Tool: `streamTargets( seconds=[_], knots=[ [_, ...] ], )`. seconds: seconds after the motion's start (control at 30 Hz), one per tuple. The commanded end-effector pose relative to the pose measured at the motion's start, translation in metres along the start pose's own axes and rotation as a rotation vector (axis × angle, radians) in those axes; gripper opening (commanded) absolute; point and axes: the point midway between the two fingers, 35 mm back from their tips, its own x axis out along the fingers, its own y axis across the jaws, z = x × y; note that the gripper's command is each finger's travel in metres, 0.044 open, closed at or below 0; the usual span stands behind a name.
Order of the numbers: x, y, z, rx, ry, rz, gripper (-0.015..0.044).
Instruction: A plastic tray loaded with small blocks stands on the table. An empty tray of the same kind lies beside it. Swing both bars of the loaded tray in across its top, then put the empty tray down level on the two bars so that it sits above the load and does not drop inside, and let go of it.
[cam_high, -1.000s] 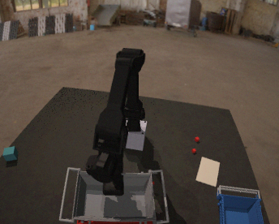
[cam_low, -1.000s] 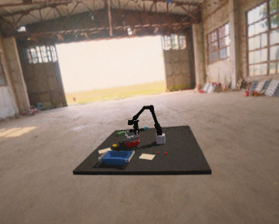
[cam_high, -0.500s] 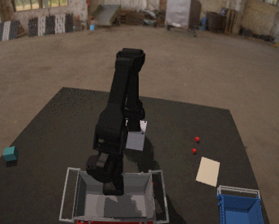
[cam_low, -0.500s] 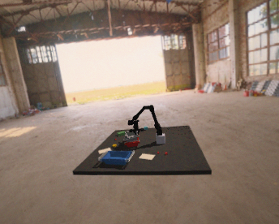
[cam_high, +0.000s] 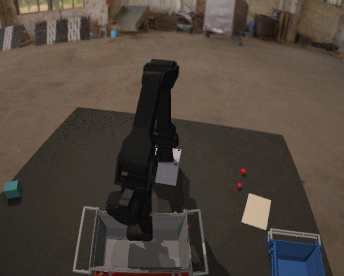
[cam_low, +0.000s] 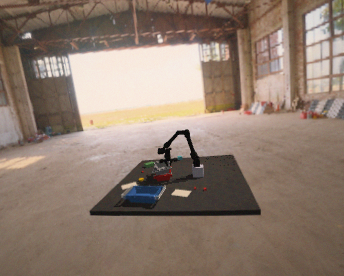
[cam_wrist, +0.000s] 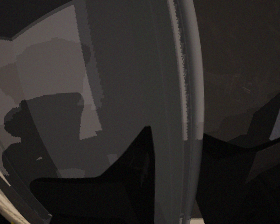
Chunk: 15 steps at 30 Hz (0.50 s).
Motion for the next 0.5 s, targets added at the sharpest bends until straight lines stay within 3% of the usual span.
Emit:
streamTargets(
  seconds=[0.0, 0.47],
  knots=[
    [0.005, -0.003, 0.0, -0.003, -0.002, -0.02, 0.0],
    [0.014, -0.005, 0.0, -0.003, -0.002, -0.02, 0.0]
  ],
)
